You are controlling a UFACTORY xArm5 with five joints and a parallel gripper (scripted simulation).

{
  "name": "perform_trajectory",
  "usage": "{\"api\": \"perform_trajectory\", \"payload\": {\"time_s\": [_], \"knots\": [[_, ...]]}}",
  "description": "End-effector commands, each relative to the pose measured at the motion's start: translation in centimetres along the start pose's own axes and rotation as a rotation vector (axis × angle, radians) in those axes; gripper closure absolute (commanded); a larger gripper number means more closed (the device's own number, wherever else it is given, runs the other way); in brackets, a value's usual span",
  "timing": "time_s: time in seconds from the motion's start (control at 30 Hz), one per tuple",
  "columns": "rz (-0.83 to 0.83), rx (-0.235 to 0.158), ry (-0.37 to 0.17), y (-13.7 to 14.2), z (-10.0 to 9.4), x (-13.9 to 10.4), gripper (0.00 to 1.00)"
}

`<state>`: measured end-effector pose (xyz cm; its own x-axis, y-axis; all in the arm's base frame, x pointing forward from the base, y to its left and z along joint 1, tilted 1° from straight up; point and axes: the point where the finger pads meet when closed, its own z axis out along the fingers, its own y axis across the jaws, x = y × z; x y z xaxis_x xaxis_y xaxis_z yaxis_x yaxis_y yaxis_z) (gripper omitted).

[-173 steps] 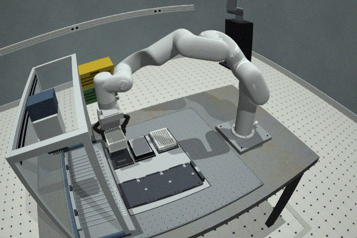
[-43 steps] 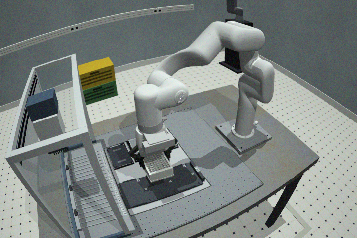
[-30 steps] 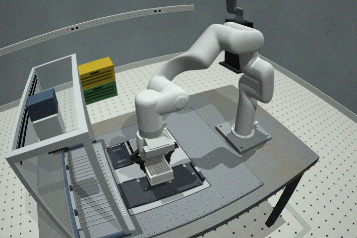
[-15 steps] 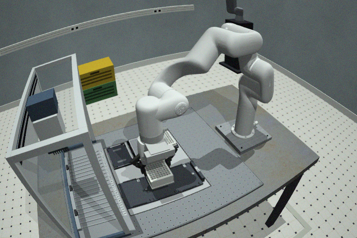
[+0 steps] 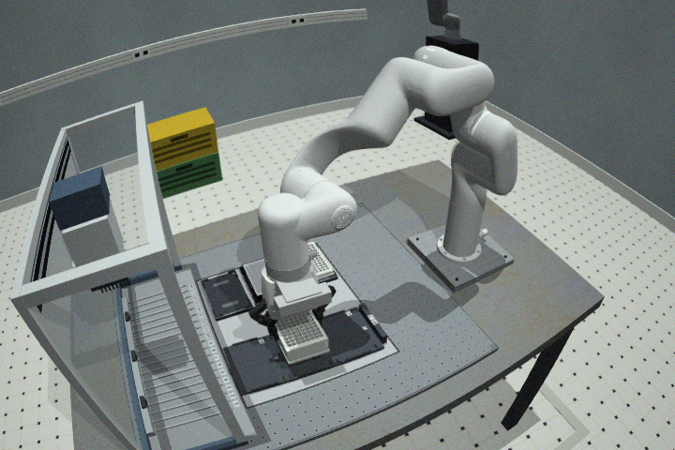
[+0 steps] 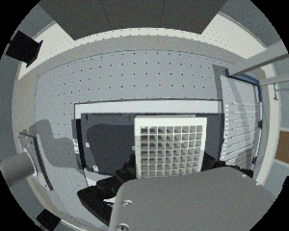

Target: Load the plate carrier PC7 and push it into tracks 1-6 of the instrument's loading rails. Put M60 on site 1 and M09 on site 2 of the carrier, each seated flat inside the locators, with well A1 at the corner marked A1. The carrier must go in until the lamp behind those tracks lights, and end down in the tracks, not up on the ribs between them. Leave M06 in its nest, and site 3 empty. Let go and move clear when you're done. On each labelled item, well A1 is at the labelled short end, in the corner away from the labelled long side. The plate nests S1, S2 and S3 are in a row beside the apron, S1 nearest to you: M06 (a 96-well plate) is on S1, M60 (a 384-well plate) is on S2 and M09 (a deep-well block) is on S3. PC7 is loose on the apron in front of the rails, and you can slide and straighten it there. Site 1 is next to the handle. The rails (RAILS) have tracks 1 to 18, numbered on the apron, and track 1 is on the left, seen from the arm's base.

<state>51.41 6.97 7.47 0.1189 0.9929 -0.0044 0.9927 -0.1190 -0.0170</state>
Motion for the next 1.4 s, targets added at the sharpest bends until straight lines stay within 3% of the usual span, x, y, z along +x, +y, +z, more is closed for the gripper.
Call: {"api": "perform_trajectory", "payload": {"time_s": [0.0,0.6,1.37], "knots": [[0.0,0.0,0.014,0.1,0.5,0.0,1.0],[0.0,0.0,0.014,0.1,3.2,0.1,1.0],[0.0,0.0,0.014,0.1,3.5,0.1,1.0]]}}
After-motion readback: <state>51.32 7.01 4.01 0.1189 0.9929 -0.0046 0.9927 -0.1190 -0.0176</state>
